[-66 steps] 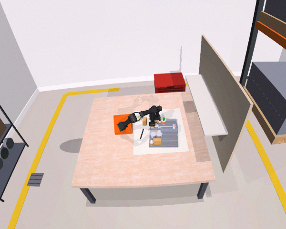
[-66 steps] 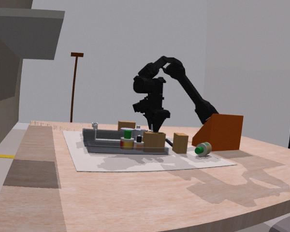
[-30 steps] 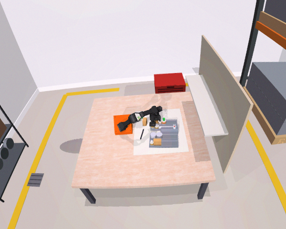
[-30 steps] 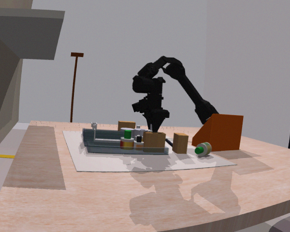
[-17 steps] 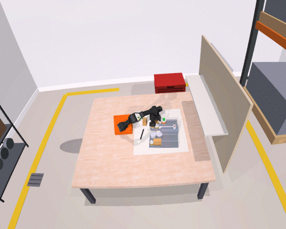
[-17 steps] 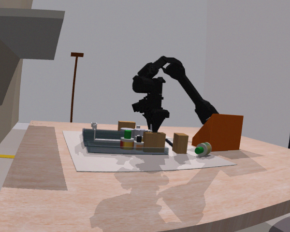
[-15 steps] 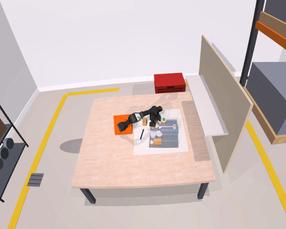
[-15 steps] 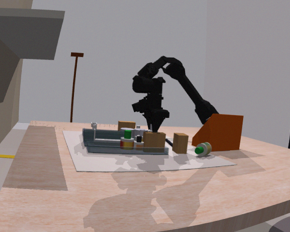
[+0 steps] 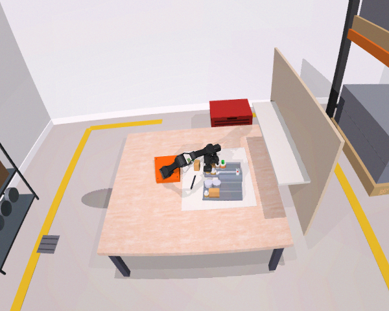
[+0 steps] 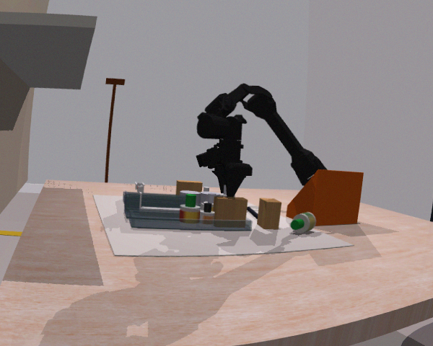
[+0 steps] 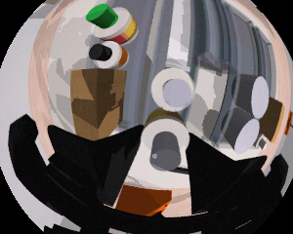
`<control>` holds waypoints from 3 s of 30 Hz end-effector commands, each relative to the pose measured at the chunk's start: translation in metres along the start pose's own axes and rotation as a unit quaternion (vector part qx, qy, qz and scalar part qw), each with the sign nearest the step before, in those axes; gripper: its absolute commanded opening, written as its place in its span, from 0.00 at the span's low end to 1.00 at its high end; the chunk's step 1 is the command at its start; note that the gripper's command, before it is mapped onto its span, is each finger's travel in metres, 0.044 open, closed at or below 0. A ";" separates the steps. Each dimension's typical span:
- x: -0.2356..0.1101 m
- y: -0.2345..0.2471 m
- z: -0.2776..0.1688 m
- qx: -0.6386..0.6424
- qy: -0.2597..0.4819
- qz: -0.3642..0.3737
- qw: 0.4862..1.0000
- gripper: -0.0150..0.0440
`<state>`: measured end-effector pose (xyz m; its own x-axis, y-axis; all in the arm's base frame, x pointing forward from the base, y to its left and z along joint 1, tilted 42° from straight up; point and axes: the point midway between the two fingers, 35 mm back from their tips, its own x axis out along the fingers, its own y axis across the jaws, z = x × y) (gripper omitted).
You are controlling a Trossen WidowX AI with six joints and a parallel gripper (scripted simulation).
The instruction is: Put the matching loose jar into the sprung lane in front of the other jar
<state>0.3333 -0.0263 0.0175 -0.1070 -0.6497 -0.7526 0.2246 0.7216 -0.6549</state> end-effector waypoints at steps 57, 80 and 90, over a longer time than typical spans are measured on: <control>0.015 -0.003 0.009 0.006 -0.012 -0.002 1.000 0.25; 0.024 -0.004 0.007 0.006 -0.012 -0.002 1.000 0.25; 0.025 -0.004 0.007 0.006 -0.012 -0.002 1.000 0.25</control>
<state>0.3334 -0.0423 0.0010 -0.0947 -0.6467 -0.7568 0.2258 0.7265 -0.6490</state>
